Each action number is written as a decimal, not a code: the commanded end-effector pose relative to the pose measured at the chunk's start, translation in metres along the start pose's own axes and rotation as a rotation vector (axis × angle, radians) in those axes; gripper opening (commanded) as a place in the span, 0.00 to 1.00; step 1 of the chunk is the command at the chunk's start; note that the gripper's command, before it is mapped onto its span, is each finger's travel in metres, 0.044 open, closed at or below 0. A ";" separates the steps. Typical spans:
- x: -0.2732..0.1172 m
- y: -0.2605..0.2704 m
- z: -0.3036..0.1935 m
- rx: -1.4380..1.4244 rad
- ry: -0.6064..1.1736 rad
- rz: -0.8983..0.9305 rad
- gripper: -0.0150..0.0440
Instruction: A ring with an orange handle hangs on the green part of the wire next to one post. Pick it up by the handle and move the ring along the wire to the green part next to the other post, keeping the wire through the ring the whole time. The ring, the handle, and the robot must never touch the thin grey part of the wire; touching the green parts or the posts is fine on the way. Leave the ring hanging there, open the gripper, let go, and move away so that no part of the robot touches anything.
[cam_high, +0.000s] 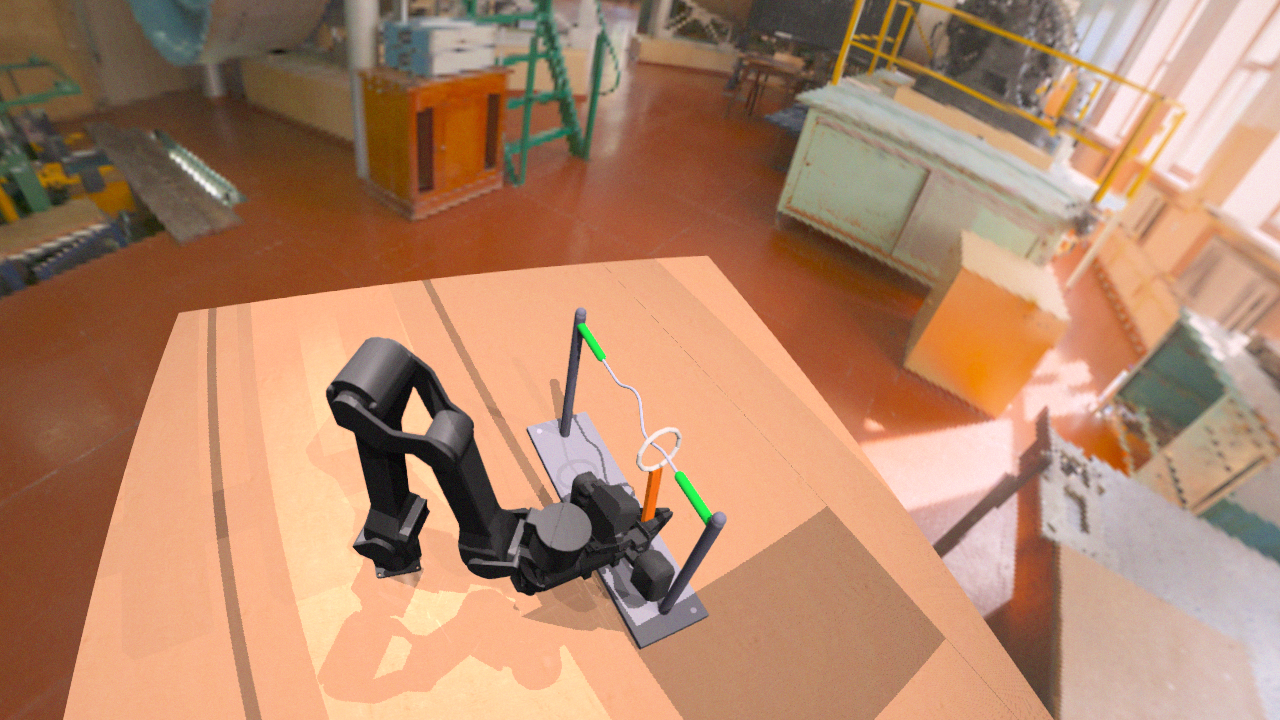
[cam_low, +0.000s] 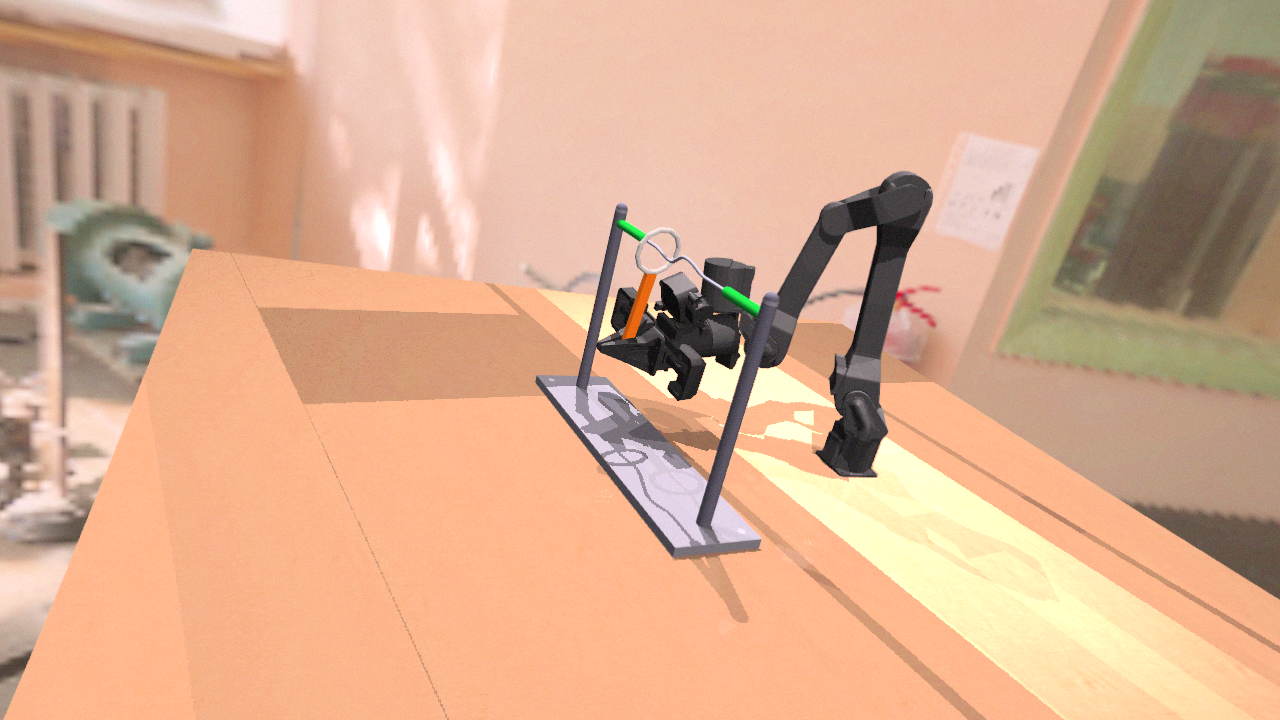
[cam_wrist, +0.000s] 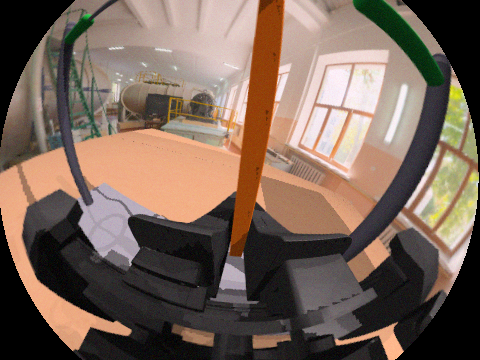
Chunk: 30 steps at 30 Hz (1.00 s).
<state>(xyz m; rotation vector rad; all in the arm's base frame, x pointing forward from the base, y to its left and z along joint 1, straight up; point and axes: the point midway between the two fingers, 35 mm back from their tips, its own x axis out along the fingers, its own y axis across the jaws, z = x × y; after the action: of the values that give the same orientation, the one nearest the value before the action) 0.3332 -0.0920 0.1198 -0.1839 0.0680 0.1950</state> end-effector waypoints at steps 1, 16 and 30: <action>0.000 0.001 0.002 -0.021 -0.007 0.008 0.00; -0.006 0.020 0.001 0.046 0.038 -0.021 0.00; -0.019 0.046 0.005 0.194 0.163 -0.066 0.00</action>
<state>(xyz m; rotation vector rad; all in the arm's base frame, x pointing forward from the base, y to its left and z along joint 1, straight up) 0.3099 -0.0562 0.1162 -0.0328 0.2252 0.1191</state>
